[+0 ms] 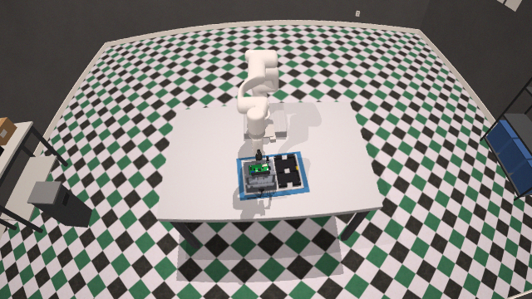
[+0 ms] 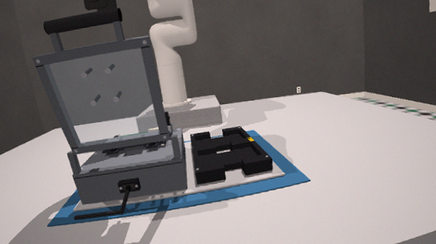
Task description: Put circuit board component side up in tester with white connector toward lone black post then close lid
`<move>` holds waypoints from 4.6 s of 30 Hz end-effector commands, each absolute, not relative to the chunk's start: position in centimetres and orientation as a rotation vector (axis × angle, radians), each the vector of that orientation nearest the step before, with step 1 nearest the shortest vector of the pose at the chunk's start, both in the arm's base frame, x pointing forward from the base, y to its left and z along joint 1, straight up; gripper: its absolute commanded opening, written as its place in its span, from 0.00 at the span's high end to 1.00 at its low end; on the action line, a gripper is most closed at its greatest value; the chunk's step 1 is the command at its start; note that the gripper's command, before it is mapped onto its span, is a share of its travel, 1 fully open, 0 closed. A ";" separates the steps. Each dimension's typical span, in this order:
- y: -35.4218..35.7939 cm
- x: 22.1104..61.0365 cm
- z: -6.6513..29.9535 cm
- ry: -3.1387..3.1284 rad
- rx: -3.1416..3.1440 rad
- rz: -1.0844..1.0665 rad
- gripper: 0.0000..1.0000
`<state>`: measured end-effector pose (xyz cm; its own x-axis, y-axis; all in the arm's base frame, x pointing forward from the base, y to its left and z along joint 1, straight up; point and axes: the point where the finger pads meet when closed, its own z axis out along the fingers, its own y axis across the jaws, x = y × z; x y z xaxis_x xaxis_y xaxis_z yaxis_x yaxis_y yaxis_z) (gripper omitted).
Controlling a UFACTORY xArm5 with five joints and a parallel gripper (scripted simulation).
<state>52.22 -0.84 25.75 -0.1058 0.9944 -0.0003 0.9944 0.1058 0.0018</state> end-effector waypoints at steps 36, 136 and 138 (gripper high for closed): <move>0.0 60.7 25.9 2.336 2.101 0.000 0.48; 0.0 60.8 21.8 2.336 2.101 0.000 0.48; 0.0 60.8 21.8 2.336 2.101 0.000 0.48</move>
<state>60.71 0.04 21.60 -0.1057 0.9944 0.0005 0.9944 0.1057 -0.0050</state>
